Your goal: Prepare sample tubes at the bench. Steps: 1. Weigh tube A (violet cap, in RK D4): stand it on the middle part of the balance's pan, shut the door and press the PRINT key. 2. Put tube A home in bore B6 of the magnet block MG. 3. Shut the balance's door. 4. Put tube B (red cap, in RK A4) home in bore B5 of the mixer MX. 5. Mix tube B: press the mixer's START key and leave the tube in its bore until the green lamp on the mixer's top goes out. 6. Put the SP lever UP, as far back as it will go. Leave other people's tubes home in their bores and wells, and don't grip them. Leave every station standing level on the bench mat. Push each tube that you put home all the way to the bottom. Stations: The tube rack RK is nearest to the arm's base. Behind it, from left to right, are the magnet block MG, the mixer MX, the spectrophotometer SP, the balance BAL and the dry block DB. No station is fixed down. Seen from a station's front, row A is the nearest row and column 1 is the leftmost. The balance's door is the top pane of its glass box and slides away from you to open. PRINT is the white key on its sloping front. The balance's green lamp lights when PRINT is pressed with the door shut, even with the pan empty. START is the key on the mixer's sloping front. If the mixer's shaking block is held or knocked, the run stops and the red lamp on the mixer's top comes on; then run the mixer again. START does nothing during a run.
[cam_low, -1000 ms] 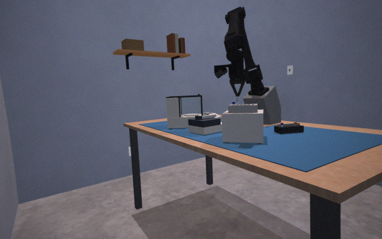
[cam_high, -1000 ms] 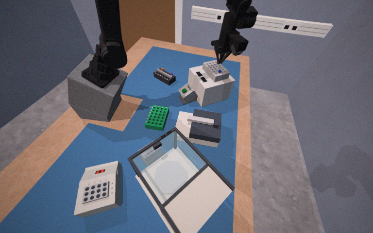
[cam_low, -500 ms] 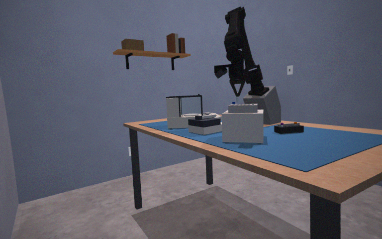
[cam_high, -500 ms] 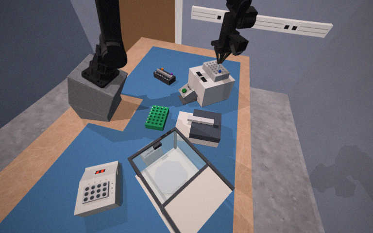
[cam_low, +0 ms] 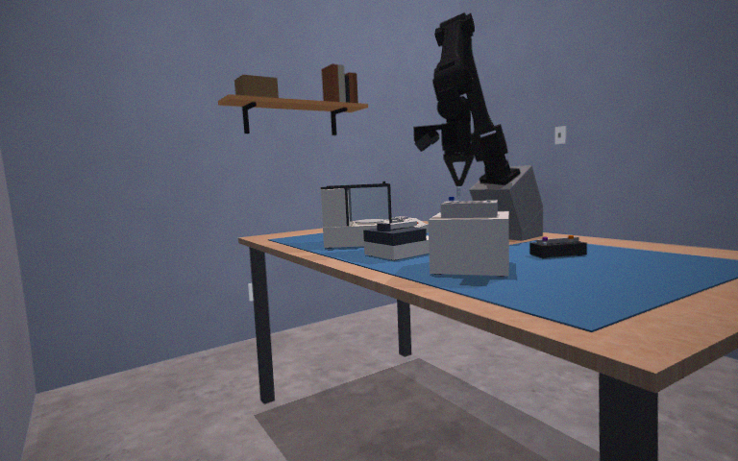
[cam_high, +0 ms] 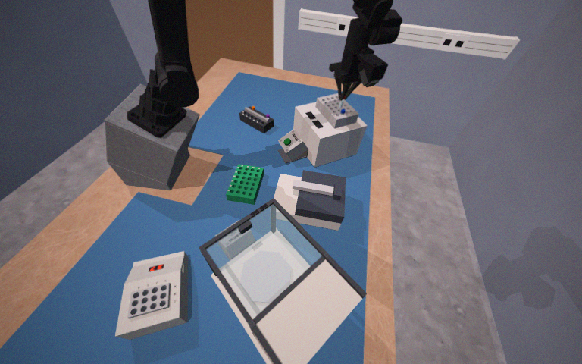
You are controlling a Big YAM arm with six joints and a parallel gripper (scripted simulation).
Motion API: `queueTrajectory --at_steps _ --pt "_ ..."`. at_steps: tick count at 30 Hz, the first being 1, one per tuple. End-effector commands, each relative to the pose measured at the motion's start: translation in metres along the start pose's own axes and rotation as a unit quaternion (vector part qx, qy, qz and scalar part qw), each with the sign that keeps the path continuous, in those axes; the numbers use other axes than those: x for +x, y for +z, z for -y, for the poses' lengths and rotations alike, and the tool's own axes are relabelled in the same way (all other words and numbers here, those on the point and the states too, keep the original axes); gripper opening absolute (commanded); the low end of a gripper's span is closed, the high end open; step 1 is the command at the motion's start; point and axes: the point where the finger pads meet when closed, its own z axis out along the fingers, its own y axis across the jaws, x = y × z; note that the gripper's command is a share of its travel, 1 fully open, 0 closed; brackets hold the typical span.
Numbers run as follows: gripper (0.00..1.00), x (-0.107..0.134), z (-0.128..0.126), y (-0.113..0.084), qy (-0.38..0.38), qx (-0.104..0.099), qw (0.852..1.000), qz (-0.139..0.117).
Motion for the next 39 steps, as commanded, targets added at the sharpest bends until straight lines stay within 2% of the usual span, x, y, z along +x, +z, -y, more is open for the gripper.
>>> queueTrajectory --at_steps 1,5,6,16,17,18,26,27,28,39 --pt "0.09 -0.0047 -0.0129 -0.0101 0.002 -0.019 1.000 0.001" --pt "0.09 -0.0094 -0.0073 -0.0067 0.003 -0.018 1.000 0.003" --pt "0.09 -0.0047 -0.0128 -0.0101 0.002 -0.019 1.000 0.001" --pt "0.09 -0.0050 -0.0126 -0.0101 0.002 -0.019 1.000 0.001" --pt "0.09 -0.0094 -0.0045 -0.0066 0.003 -0.017 1.000 0.003" --pt "0.09 -0.0050 -0.0126 -0.0101 0.002 -0.019 1.000 0.001" --pt "0.09 -0.0051 -0.0124 -0.0101 0.002 -0.019 1.000 0.001" --pt "0.09 -0.0098 -0.0042 -0.0075 0.003 -0.018 1.000 0.003" --pt "0.09 -0.0052 -0.0124 -0.0101 0.002 -0.019 1.000 0.001" --pt "0.09 -0.0053 -0.0122 -0.0101 0.002 -0.019 1.000 0.001"
